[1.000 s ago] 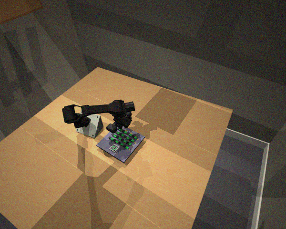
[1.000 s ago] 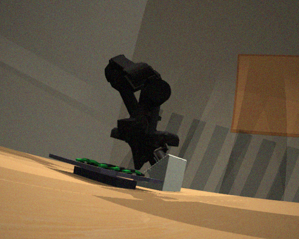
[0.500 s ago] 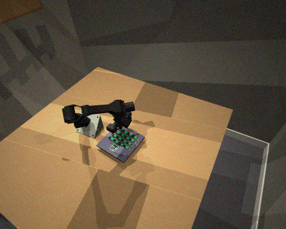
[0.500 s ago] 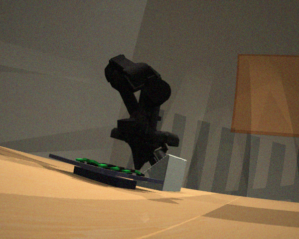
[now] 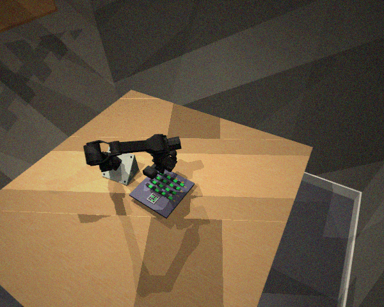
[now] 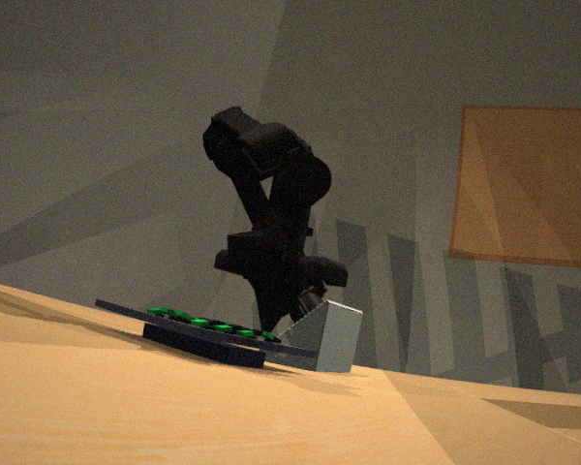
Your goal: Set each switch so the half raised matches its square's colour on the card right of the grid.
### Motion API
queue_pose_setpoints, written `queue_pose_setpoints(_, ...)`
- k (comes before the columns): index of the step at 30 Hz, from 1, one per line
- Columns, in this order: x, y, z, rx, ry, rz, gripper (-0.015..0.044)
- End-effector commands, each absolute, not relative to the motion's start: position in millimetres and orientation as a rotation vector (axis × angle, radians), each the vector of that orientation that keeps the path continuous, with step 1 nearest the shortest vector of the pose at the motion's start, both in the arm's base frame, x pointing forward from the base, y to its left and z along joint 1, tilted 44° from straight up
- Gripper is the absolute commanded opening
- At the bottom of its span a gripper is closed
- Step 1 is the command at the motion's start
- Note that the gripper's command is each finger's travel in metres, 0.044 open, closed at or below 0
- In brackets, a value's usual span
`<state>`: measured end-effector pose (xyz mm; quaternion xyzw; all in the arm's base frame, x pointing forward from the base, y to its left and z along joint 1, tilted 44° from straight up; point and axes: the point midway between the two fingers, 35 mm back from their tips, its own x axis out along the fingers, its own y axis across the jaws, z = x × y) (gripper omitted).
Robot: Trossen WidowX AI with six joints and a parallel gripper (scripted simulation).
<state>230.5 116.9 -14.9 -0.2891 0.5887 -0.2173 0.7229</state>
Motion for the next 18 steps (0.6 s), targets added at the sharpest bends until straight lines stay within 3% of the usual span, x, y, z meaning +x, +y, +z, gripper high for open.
queue_pose_setpoints(1,230.5,115.5,-15.9,-0.647,1.3,-0.479,0.0)
queue_pose_setpoints(18,231.0,114.0,-17.6,-0.647,1.3,-0.48,0.0)
